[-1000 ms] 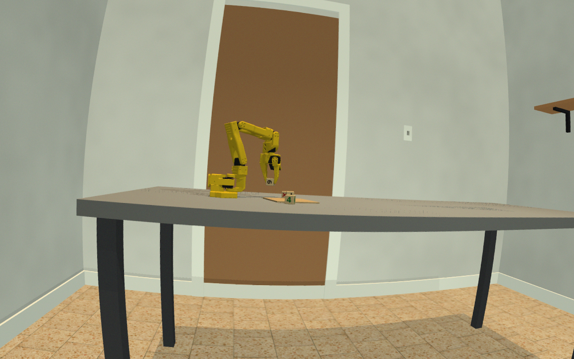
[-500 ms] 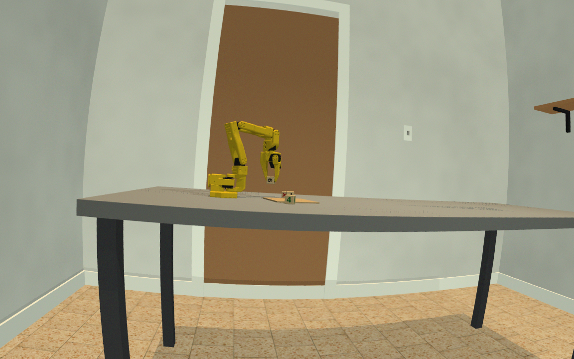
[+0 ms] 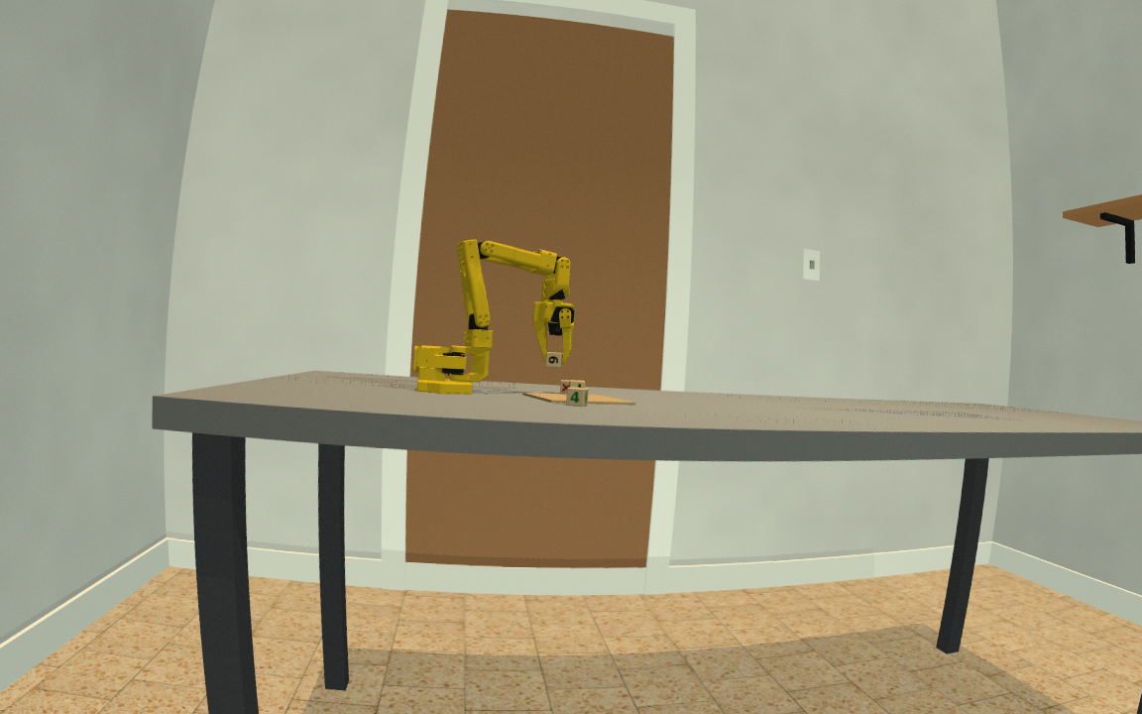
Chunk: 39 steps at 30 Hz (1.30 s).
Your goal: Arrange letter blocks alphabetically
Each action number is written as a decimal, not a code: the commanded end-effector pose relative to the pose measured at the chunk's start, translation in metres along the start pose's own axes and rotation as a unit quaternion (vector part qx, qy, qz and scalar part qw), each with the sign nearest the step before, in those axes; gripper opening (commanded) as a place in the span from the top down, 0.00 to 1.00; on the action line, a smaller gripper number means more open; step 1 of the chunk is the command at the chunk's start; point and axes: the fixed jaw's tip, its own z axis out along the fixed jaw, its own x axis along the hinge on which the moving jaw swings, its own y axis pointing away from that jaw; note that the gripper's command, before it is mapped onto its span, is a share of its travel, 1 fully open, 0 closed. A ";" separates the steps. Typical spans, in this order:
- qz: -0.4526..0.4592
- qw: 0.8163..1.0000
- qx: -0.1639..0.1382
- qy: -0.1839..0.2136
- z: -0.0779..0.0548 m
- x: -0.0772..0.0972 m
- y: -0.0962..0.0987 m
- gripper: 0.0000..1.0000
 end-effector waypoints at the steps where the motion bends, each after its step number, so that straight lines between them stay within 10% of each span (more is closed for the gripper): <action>1: -0.019 0.999 0.025 -0.013 -0.006 0.008 -0.019 1.00; 18: -0.076 0.997 0.027 -0.006 -0.002 0.051 -0.053 1.00; 39: -0.080 0.996 0.027 -0.005 -0.002 0.054 -0.055 1.00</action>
